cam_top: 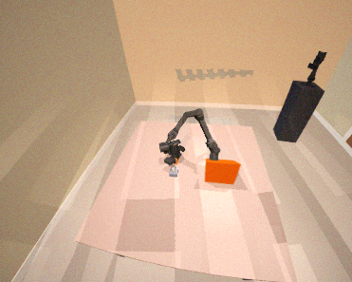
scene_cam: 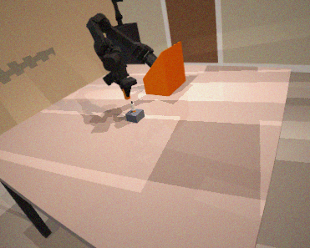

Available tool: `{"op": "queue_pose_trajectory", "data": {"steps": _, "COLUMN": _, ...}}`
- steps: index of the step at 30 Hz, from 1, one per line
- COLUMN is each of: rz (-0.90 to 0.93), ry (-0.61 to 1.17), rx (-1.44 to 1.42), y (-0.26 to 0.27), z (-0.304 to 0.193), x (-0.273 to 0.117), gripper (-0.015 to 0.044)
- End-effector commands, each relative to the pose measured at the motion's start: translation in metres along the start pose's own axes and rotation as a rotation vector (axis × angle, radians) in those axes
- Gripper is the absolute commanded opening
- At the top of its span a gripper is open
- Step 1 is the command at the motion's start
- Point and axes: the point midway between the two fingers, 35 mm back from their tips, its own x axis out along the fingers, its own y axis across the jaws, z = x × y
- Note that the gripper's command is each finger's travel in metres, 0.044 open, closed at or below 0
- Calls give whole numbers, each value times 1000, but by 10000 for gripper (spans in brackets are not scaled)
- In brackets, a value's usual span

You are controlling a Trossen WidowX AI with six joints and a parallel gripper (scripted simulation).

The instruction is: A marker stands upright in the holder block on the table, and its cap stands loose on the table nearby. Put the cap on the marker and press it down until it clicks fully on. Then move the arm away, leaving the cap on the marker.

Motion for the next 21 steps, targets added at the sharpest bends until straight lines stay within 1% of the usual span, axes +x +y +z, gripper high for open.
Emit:
{"op": "queue_pose_trajectory", "data": {"steps": 1, "rz": 3, "ry": 0, "rx": 6, "y": 14, "z": 1, "x": -6, "gripper": 0}}
{"op": "queue_pose_trajectory", "data": {"steps": 11, "rz": -2, "ry": -3, "rx": 8, "y": 40, "z": -2, "x": -16, "gripper": 0}}
{"op": "queue_pose_trajectory", "data": {"steps": 21, "rz": -2, "ry": -3, "rx": 8, "y": 40, "z": -2, "x": -10, "gripper": 0}}
